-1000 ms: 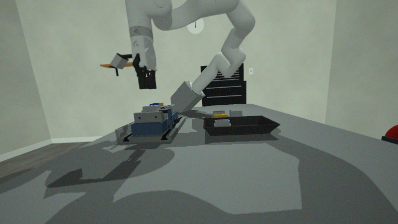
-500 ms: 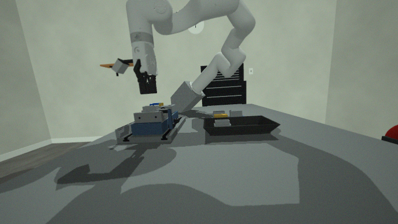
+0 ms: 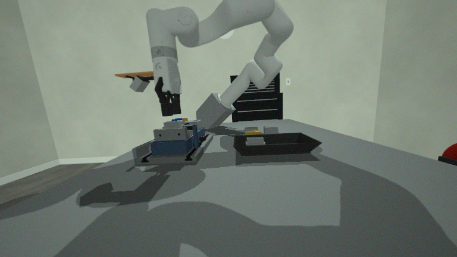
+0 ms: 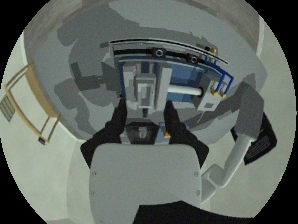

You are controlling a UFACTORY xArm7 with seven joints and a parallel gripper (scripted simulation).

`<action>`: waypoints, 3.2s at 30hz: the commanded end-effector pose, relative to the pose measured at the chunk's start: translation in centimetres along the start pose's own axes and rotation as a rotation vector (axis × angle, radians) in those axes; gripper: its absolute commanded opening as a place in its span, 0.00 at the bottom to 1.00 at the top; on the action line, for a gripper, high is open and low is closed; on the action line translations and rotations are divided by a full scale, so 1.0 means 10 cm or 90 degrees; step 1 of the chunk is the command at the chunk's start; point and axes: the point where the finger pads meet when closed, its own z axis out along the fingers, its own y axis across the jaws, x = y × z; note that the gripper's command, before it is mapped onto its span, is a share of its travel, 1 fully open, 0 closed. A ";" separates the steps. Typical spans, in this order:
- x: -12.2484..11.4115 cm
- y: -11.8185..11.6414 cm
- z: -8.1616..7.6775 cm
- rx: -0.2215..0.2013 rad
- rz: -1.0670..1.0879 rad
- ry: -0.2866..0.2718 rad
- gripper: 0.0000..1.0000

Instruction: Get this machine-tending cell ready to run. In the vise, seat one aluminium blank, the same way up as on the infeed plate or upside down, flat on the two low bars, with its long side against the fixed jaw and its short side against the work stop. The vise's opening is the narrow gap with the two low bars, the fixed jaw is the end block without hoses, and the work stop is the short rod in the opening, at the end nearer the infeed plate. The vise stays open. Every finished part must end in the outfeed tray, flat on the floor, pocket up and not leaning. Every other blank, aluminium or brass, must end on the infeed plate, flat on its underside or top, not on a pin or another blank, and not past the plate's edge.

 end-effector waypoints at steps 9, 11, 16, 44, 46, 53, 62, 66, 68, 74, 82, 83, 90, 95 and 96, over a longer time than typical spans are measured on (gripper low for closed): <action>0.01 -0.01 0.11 0.003 0.000 0.003 0.69; 0.01 -0.01 0.13 0.003 0.000 0.003 0.69; 0.01 -0.01 0.15 0.003 0.000 0.003 0.69; 0.03 -0.01 0.15 0.003 0.000 0.003 0.69; 0.03 -0.01 0.15 0.003 0.000 0.003 0.69; 0.03 -0.01 0.15 0.003 0.000 0.003 0.69; 0.03 -0.01 0.15 0.003 0.000 0.003 0.69; 0.03 -0.01 0.15 0.003 0.000 0.003 0.69; 0.03 -0.01 0.15 0.003 0.000 0.003 0.69; 0.03 -0.01 0.16 0.003 0.000 0.003 0.69; 0.03 -0.01 0.17 0.003 0.000 0.003 0.69; 0.03 -0.01 0.17 0.003 0.000 0.003 0.69; 0.03 -0.01 0.20 0.003 0.000 0.003 0.69; 0.03 -0.02 0.21 0.003 0.000 0.003 0.69; 0.03 -0.02 0.21 0.003 0.000 0.003 0.69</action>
